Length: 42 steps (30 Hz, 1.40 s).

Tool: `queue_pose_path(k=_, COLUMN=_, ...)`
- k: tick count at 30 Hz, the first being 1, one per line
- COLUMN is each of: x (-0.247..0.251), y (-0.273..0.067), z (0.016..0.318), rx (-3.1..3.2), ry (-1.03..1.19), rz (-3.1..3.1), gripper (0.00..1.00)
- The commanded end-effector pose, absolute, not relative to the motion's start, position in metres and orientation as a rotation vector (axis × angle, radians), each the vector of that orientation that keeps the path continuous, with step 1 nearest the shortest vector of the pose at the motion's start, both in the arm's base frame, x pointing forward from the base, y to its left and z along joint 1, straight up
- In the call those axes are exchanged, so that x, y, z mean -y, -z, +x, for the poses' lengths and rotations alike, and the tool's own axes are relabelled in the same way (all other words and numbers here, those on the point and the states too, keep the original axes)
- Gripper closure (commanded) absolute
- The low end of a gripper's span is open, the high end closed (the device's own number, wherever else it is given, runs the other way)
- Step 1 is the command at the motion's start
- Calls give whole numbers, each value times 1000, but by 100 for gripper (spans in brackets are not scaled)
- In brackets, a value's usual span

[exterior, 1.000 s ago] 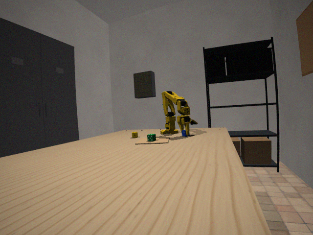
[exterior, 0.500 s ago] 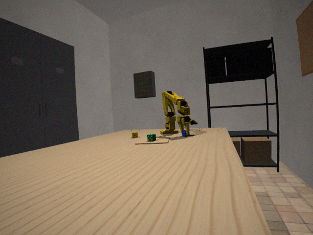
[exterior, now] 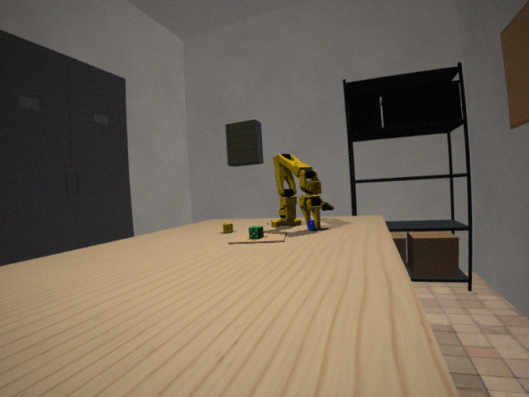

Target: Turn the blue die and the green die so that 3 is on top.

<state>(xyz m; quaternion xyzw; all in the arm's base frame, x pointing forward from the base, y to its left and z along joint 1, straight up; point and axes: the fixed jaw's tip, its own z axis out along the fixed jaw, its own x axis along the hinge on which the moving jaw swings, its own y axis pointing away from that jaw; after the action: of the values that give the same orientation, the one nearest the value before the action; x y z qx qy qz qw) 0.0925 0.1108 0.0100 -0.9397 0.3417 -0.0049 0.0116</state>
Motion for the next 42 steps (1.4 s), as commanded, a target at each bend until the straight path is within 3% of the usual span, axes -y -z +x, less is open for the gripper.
queue_pose_path(k=1, x=-114, y=-11, z=93, rx=-1041, ry=22, rz=-2922, gripper=79)
queue_pose_path(k=18, x=-114, y=-11, z=93, rx=-1041, ry=22, rz=-2922, gripper=65)
queue_pose_path(k=30, x=-114, y=-13, z=93, rx=-1041, ry=22, rz=-2922, gripper=64)
queue_pose_path(k=42, x=-116, y=-40, z=95, rx=-1041, ry=22, rz=-2922, gripper=64)
